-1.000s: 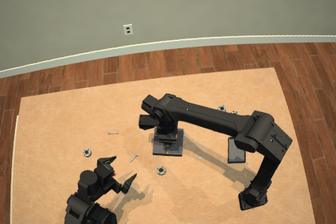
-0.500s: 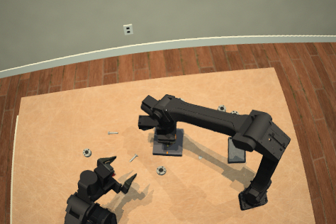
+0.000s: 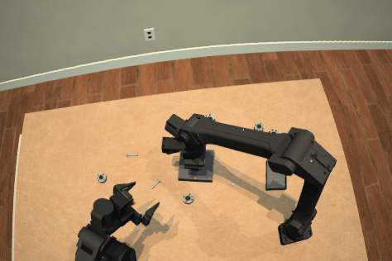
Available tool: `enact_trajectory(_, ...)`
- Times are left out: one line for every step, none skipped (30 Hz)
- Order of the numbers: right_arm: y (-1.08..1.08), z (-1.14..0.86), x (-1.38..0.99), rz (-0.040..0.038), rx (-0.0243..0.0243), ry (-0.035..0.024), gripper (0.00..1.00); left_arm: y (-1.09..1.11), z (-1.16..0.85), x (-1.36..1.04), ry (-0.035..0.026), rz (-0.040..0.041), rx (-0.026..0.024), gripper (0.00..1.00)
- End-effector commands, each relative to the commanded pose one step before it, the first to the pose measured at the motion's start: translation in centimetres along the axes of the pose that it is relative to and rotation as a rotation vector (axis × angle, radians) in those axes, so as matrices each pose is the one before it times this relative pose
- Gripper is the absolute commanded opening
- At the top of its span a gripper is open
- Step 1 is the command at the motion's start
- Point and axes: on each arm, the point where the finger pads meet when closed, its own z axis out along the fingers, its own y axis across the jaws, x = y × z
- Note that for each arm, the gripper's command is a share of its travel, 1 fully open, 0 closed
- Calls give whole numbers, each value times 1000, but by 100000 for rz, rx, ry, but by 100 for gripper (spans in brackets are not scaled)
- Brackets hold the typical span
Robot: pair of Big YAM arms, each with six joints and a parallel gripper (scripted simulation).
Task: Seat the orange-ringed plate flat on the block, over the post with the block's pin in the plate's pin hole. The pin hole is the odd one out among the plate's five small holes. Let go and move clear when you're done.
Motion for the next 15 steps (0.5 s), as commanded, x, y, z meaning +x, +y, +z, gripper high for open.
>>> enact_trajectory(694, 1816, -130, -1655, -702, 1782, 59, 123, -820, -1872, -3361, 1742, -617, 100)
enact_trajectory(-485, -285, -706, 56, 808, -1563, 59, 0, 0, 0, 0, 0, 0, 100)
enact_trajectory(-15, 266, 20, 100, -91, -81, 59, 0, 0, 0, 0, 0, 0, 100)
enact_trajectory(584, 862, 843, 49, -1217, 1628, 59, 0, 0, 0, 0, 0, 0, 100)
enact_trajectory(-293, 315, 362, 1015, -181, 41, 59, 0, 0, 0, 0, 0, 0, 100)
enact_trajectory(-386, -187, -531, 14, 827, -1032, 59, 0, 0, 0, 0, 0, 0, 100)
enact_trajectory(393, 585, 554, -5, -758, 1150, 59, 0, 0, 0, 0, 0, 0, 100)
enact_trajectory(-13, 148, -21, 12, 31, -31, 59, 0, 0, 0, 0, 0, 0, 100)
enact_trajectory(82, 161, 113, 8, -297, 412, 59, 0, 0, 0, 0, 0, 0, 100)
enact_trajectory(229, 113, 321, -3, -935, 1291, 59, 0, 0, 0, 0, 0, 0, 100)
enact_trajectory(76, 90, 107, 6, -310, 437, 59, 0, 0, 0, 0, 0, 0, 100)
enact_trajectory(68, 66, 97, 6, -282, 405, 59, 0, 0, 0, 0, 0, 0, 100)
enact_trajectory(59, 44, 85, 7, -248, 358, 59, 0, 0, 0, 0, 0, 0, 100)
enact_trajectory(50, 25, 72, 8, -212, 304, 59, 0, 0, 0, 0, 0, 0, 100)
enact_trajectory(42, 11, 59, 9, -175, 241, 59, 0, 0, 0, 0, 0, 0, 100)
